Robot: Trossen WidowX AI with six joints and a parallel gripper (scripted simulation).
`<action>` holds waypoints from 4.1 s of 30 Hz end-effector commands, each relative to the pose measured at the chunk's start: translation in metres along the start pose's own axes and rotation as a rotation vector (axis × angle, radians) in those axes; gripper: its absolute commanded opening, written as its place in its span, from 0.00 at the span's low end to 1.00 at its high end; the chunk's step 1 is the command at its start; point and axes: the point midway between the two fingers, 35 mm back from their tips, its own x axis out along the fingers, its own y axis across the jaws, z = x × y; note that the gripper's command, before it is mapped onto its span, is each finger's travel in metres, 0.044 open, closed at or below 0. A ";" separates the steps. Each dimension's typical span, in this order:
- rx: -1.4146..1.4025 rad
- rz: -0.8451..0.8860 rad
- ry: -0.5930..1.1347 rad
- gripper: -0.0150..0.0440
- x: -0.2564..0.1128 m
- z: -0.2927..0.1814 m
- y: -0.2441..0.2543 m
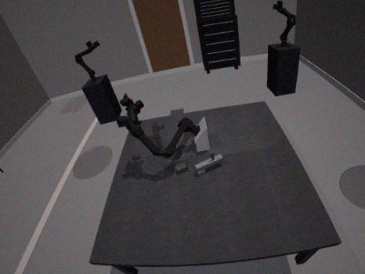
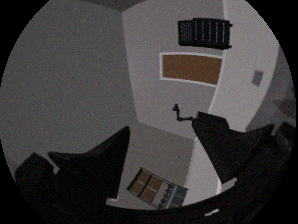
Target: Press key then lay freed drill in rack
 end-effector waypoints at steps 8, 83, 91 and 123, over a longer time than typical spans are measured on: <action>0.000 0.000 0.000 0.58 0.000 0.000 0.000; 0.937 -1.788 -1.375 0.25 -0.464 0.384 -0.130; 0.938 -1.789 -1.373 0.25 -0.467 0.381 -0.137; 0.938 -1.789 -1.373 0.25 -0.470 0.383 -0.140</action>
